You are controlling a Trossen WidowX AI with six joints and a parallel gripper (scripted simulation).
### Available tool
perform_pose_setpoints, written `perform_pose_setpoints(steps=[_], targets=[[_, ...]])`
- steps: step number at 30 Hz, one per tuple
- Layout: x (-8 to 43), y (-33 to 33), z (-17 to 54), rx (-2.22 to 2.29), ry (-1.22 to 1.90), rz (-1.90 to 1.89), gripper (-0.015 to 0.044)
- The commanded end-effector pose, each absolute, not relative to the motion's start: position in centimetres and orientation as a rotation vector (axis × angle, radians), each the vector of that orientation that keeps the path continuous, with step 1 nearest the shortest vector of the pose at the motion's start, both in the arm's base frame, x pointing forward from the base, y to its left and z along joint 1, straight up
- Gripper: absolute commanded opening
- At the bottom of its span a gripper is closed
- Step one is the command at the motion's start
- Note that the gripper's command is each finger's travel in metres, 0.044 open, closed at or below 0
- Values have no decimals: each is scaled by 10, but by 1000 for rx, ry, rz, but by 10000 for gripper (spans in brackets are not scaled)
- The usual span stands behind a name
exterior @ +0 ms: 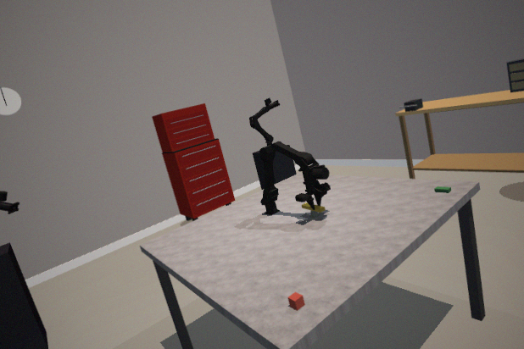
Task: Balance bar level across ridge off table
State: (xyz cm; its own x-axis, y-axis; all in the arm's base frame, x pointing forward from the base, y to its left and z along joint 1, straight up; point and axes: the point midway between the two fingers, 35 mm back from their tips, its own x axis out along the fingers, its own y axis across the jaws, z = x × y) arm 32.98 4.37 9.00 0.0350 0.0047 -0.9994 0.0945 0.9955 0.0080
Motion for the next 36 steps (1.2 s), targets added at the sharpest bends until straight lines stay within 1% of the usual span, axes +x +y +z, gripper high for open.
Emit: perform_pose_setpoints(steps=[1,35,36], targets=[[329,44,89,79,1540,-71,0],[330,44,90,79,1536,-69,0],[330,44,90,79,1536,-69,26]])
